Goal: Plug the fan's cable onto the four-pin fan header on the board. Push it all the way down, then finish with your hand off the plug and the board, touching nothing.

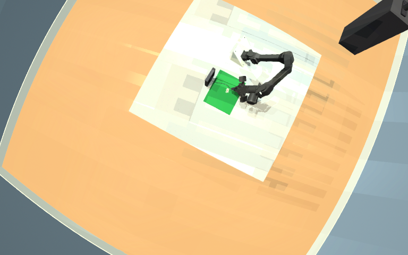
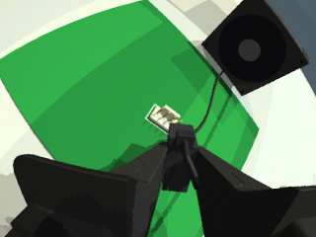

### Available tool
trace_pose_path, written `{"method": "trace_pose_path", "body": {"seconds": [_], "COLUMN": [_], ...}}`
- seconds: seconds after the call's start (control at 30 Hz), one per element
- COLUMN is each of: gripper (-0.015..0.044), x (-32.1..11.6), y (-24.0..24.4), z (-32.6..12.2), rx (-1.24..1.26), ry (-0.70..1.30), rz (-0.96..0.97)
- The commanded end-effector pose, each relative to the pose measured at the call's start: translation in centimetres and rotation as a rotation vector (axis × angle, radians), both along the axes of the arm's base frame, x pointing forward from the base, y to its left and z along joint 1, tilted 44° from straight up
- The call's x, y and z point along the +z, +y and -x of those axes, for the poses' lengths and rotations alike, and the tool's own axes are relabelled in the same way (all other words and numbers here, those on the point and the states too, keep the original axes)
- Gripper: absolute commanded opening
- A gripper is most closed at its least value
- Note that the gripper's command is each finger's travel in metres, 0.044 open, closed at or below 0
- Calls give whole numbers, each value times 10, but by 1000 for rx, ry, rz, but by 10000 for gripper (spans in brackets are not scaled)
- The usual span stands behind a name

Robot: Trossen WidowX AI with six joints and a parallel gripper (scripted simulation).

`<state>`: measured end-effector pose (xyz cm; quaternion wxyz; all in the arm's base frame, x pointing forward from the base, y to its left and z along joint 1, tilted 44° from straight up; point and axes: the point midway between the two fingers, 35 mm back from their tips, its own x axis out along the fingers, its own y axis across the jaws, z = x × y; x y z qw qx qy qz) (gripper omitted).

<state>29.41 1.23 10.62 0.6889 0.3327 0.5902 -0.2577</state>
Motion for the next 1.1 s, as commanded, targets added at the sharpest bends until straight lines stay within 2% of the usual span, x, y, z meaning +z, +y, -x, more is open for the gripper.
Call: {"method": "trace_pose_path", "body": {"seconds": [0.0, 1.07], "gripper": [0, 0], "x": [-1, 18], "y": [0, 9], "z": [0, -2], "rx": [-26, -238], "ry": [-36, -428], "rz": [52, 304]}}
